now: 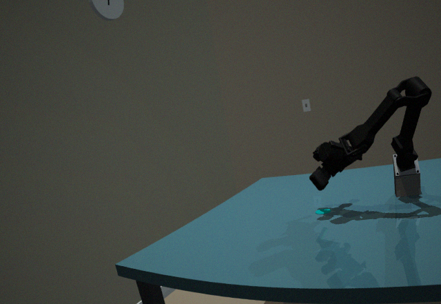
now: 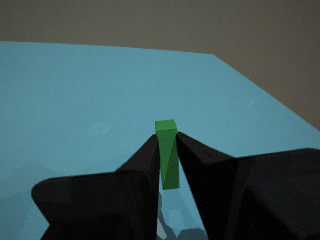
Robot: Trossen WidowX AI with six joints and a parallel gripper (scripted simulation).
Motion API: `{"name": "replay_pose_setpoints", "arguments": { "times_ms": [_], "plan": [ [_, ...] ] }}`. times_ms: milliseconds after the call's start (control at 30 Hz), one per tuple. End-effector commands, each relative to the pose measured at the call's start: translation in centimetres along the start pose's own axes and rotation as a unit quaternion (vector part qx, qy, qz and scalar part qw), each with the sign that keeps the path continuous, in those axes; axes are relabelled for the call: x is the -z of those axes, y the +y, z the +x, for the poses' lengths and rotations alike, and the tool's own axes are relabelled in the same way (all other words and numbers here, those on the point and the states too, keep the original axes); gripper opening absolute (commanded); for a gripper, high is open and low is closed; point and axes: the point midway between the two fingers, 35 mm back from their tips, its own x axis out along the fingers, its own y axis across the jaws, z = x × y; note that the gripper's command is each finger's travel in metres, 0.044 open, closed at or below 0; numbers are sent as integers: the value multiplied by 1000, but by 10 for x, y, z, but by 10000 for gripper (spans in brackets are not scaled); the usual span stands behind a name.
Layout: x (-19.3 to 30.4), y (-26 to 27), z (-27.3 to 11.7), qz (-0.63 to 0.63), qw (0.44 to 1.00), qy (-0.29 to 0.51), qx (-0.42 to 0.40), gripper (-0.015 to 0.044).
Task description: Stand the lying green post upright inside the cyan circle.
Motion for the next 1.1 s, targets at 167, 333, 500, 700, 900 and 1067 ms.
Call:
{"name": "replay_pose_setpoints", "arguments": {
  "times_ms": [167, 333, 500, 700, 900, 1067],
  "plan": [
    [-1, 1, -5, 17, 999, -28, -7, 22],
    [-2, 1, -8, 27, 999, -44, -12, 22],
    [-2, 1, -11, 37, 997, -60, -16, 22],
    [-3, 1, -15, 50, 995, -78, -22, 22],
    [-4, 1, -18, 63, 993, -96, -29, 22],
    [-5, 1, -22, 75, 990, -110, -35, 22]
  ]
}}
